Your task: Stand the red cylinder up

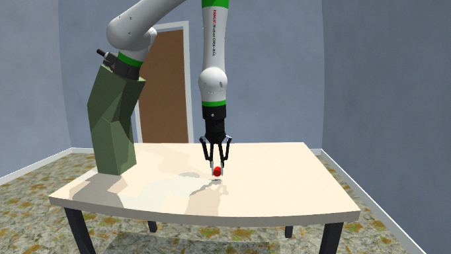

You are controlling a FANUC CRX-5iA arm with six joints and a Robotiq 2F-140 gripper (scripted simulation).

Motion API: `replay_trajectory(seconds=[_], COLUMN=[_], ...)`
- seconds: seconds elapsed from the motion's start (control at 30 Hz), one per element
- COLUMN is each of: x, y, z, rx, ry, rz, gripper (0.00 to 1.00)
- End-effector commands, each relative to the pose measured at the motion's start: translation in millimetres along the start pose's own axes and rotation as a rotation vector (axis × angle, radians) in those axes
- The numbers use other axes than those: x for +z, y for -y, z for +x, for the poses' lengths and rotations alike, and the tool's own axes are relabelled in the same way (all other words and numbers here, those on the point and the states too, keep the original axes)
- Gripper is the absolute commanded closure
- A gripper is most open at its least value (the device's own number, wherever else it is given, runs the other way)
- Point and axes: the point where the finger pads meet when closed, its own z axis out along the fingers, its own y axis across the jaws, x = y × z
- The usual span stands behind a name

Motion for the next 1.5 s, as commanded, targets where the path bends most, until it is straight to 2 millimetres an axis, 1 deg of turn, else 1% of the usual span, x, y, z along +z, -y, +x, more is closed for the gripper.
replay_trajectory(seconds=[0.0, 0.13, 0.5, 0.6, 0.7, 0.83, 1.27, 1.4, 1.47], x=[-1.3, -4.1, -3.8, -1.0, 1.4, -1.6, -2.1, 2.6, 2.6], y=[1.3, 1.6, 1.6, 1.7, 1.7, 1.6, 1.6, 1.3, 1.3], z=[1.6, 2.3, 2.3, 2.5, 3.0, 4.3, 7.1, 7.3, 7.3], rx=[-0.004, -0.008, -0.008, -0.008, -0.008, -0.008, -0.009, -0.011, -0.011], ry=[0.127, 0.171, 0.176, 0.219, 0.304, 0.41, 0.434, 0.508, 0.508], rz=[-0.001, 0.003, 0.003, -0.001, -0.004, 0.0, 0.002, -0.006, -0.006], gripper=[0.81, 0.81, 0.81, 0.81, 0.81, 0.81, 0.81, 0.81, 0.81])
